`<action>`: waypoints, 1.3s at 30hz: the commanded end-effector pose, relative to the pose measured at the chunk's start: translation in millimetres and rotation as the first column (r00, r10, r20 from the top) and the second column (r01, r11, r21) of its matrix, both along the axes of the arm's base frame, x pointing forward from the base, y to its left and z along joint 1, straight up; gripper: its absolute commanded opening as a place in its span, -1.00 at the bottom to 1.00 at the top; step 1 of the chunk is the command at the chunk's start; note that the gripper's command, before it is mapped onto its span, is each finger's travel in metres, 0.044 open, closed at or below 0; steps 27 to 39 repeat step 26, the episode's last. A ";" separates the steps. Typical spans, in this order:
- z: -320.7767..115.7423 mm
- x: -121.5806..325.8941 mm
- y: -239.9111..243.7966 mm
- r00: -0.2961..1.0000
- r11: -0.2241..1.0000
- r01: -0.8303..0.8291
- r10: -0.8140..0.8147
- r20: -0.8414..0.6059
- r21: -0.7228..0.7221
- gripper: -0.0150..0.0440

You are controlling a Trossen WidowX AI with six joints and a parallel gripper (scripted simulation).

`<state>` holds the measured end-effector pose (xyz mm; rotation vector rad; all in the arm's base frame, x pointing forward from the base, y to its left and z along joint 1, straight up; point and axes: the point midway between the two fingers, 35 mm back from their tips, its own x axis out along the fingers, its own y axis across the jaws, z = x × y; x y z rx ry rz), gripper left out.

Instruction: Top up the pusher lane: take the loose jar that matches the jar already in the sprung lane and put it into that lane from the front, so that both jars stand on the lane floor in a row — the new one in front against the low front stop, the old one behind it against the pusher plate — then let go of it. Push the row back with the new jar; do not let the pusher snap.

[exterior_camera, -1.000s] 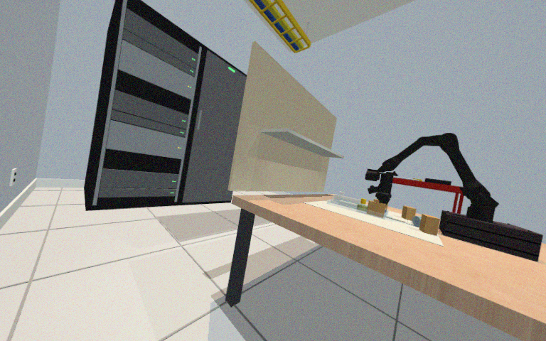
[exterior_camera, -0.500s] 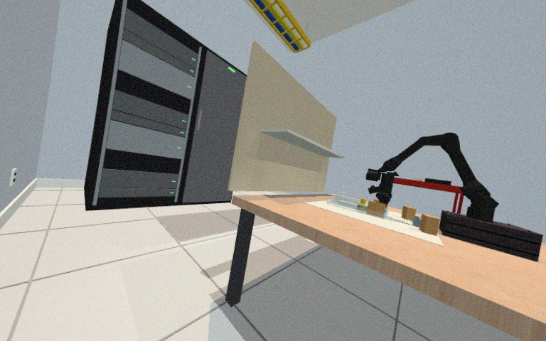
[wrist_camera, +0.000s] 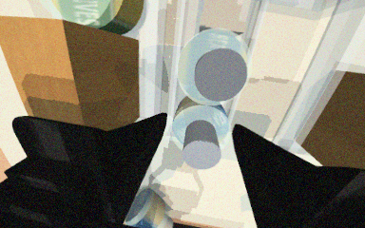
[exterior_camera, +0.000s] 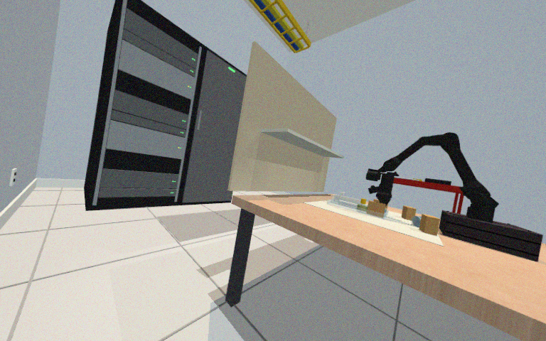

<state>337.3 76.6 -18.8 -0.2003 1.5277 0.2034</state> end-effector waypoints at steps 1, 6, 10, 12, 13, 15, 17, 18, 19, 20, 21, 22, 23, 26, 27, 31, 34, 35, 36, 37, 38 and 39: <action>3.1 0.0 0.1 1.000 1.000 0.002 -0.002 0.001 0.001 0.55; 19.1 -0.5 -0.1 1.000 1.000 0.002 -0.002 0.001 0.001 0.55; 20.0 -0.6 -0.2 1.000 1.000 0.002 -0.002 0.001 0.001 0.55; 20.1 -2.1 -0.6 1.000 1.000 0.002 -0.002 0.001 0.001 0.55; 20.2 -3.5 -1.0 1.000 1.000 0.002 -0.002 0.001 0.001 0.55; 20.4 -7.9 -2.2 1.000 1.000 0.002 -0.002 0.000 0.001 0.55; 20.6 -13.9 -3.8 1.000 1.000 0.002 -0.002 0.000 0.001 0.55; 20.6 -17.1 -4.7 1.000 1.000 0.002 -0.002 -0.001 0.001 0.55; 20.7 -20.3 -5.5 1.000 1.000 0.002 -0.002 -0.001 0.001 0.55; 20.7 -23.5 -6.4 1.000 1.000 0.002 -0.002 -0.001 0.001 0.55; 20.7 -26.8 -7.3 1.000 1.000 0.002 -0.002 -0.002 0.001 0.55; 20.6 -30.0 -8.1 1.000 1.000 0.002 -0.002 -0.002 0.001 0.55; 20.5 -33.3 -9.0 1.000 1.000 0.002 -0.002 -0.002 0.001 0.55; 20.1 -43.2 -11.6 1.000 1.000 0.002 -0.002 -0.003 0.000 0.55; 20.1 -43.2 -11.6 1.000 1.000 0.002 -0.002 -0.003 0.000 0.55; 20.1 -43.2 -11.6 1.000 1.000 0.002 -0.002 -0.003 0.000 0.55; 20.1 -43.2 -11.6 1.000 1.000 0.002 -0.002 -0.003 0.000 0.55; 20.1 -43.2 -11.6 1.000 1.000 0.002 -0.002 -0.003 0.000 0.55; 20.1 -43.2 -11.6 1.000 1.000 0.002 -0.002 -0.003 0.000 0.55; 20.1 -43.2 -11.6 1.000 1.000 0.002 -0.002 -0.003 0.000 0.55; 20.1 -43.2 -11.6 1.000 1.000 0.002 -0.002 -0.003 0.000 0.55; 20.1 -43.2 -11.6 1.000 1.000 0.002 -0.002 -0.003 0.000 0.55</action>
